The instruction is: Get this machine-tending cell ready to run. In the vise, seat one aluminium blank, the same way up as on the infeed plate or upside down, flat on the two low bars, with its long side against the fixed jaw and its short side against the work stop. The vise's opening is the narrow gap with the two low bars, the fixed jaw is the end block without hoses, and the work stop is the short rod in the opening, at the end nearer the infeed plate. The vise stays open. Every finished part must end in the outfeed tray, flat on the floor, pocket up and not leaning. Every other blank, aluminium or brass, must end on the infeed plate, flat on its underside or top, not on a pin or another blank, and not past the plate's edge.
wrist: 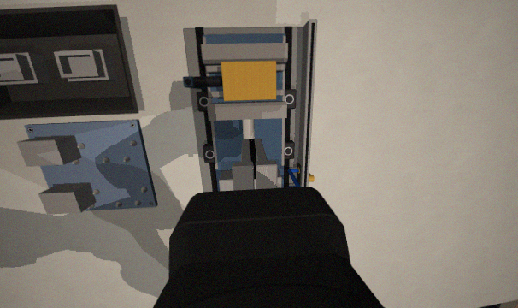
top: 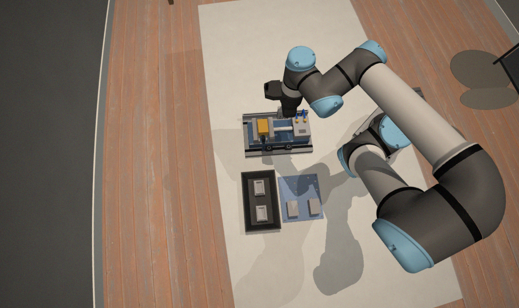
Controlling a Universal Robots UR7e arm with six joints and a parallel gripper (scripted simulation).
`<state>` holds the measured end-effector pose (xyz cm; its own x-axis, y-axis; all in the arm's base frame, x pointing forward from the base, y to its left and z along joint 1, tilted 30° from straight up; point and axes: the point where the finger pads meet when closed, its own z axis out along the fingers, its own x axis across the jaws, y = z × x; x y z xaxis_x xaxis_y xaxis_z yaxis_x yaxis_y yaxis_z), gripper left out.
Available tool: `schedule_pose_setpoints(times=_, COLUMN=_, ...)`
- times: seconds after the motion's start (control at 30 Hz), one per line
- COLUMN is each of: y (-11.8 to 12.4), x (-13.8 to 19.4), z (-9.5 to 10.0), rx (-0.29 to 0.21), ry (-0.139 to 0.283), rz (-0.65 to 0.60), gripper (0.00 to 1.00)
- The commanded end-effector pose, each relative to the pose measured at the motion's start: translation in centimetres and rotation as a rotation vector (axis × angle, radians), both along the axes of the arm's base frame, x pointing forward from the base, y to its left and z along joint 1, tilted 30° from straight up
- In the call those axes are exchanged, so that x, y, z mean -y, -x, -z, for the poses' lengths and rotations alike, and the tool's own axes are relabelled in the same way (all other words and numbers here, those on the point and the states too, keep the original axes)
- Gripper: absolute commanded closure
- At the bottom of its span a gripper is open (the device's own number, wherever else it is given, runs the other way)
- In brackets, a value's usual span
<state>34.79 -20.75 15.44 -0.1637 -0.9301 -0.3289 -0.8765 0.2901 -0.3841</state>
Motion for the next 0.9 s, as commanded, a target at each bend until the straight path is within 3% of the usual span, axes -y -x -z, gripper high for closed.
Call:
schedule_pose_setpoints(times=0.0, y=0.0, x=0.0, z=0.0, rx=0.0, ry=0.001, rz=0.0, gripper=1.0)
schedule_pose_setpoints(times=0.43, y=-0.2, x=0.1, z=-0.2, rx=0.013, ry=0.027, rz=-0.05, gripper=1.0)
schedule_pose_setpoints(times=0.73, y=-1.2, x=0.3, z=-0.8, rx=0.068, ry=0.139, rz=-0.262, gripper=1.0)
schedule_pose_setpoints(times=0.8, y=-1.2, x=0.3, z=-0.8, rx=0.068, ry=0.139, rz=-0.262, gripper=1.0)
schedule_pose_setpoints(times=0.87, y=-1.5, x=0.4, z=-1.0, rx=0.085, ry=0.175, rz=-0.331, gripper=1.0)
